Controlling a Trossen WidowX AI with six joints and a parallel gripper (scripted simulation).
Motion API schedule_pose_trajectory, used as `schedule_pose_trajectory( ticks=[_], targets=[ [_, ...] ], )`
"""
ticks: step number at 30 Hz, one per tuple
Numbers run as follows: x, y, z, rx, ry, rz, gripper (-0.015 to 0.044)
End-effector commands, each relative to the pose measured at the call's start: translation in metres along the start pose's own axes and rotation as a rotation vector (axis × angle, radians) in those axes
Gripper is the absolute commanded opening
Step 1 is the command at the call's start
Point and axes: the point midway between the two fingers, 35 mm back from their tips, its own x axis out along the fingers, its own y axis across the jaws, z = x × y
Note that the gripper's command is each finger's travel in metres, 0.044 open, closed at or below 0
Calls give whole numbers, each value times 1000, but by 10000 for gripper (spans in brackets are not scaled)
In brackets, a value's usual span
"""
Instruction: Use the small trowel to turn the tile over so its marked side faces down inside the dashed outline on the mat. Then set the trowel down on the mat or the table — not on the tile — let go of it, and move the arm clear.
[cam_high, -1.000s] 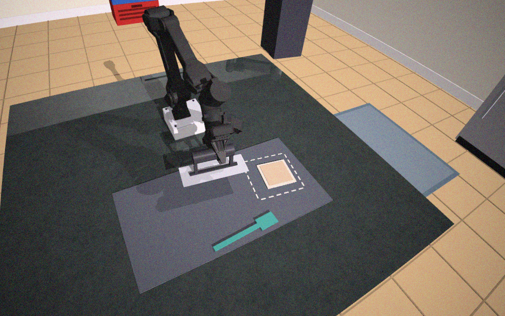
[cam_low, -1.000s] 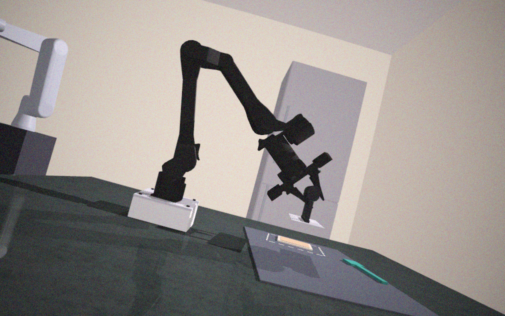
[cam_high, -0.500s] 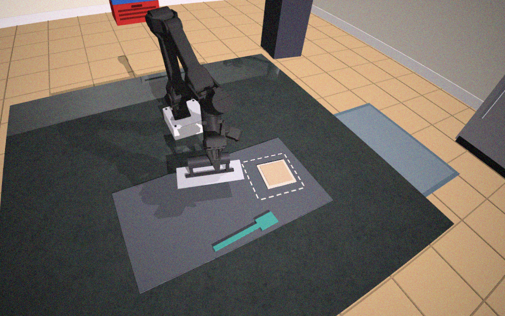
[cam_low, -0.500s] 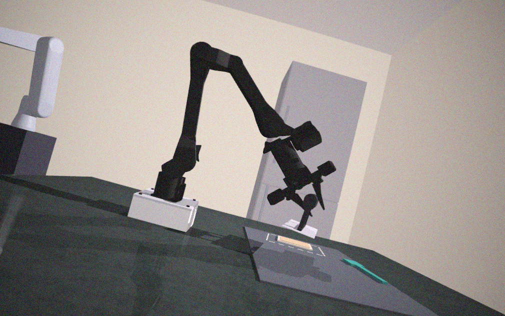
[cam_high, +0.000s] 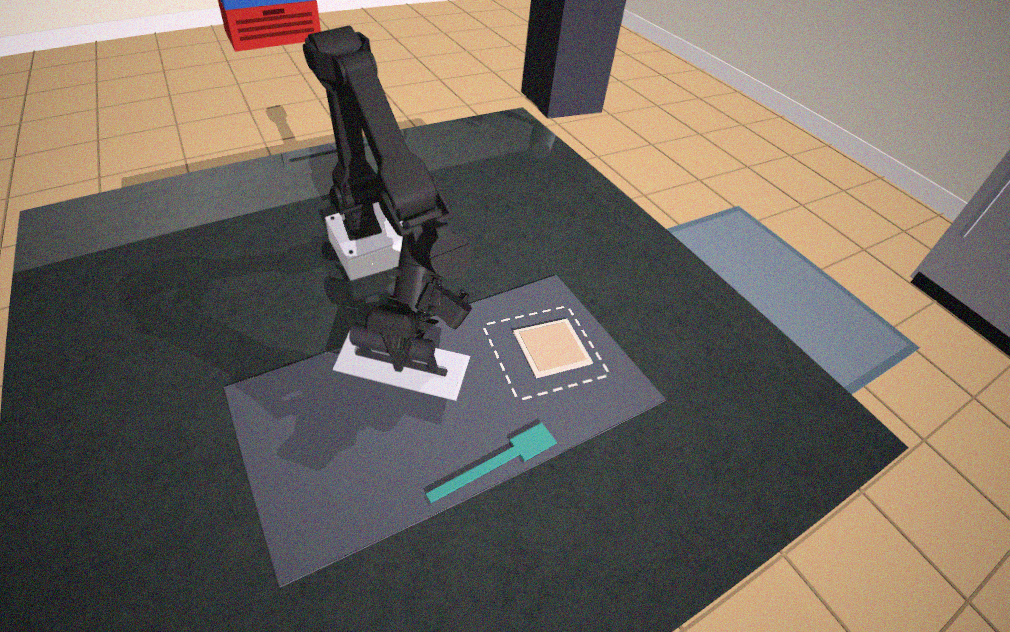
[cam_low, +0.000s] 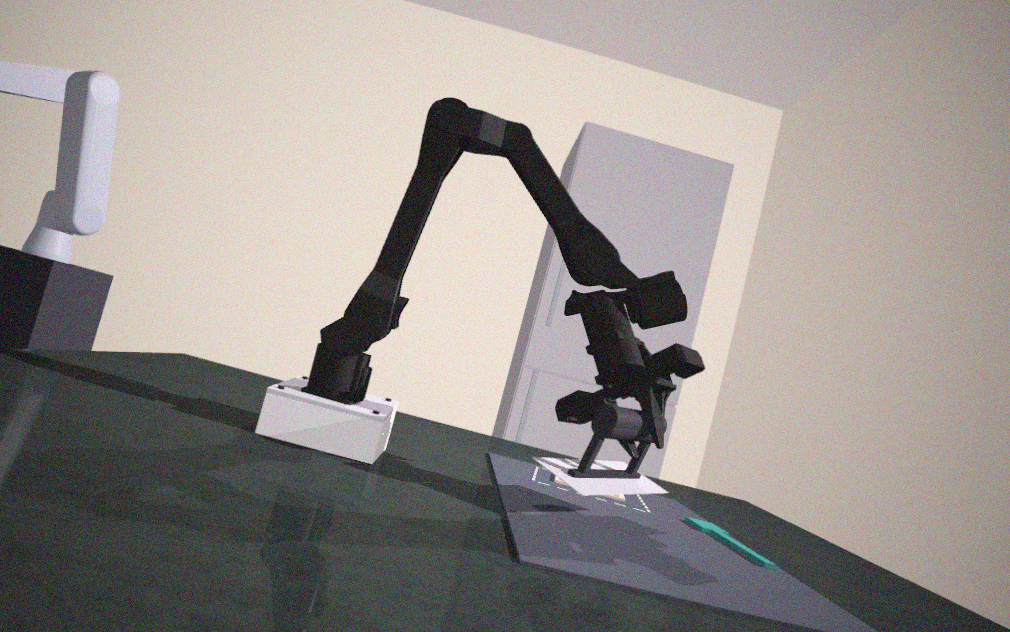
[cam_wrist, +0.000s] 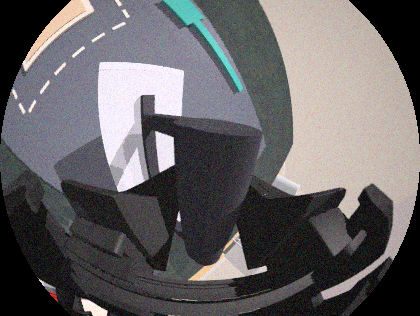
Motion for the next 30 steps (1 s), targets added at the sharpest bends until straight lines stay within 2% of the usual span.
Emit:
schedule_pose_trajectory(
  ticks=[1,14,30],
  targets=[
    [5,-13,-5,97,68,-8,0],
    [31,-36,-38,407,368,-57,0],
    [53,-66,-80,713,684,-276,0]
  ],
)
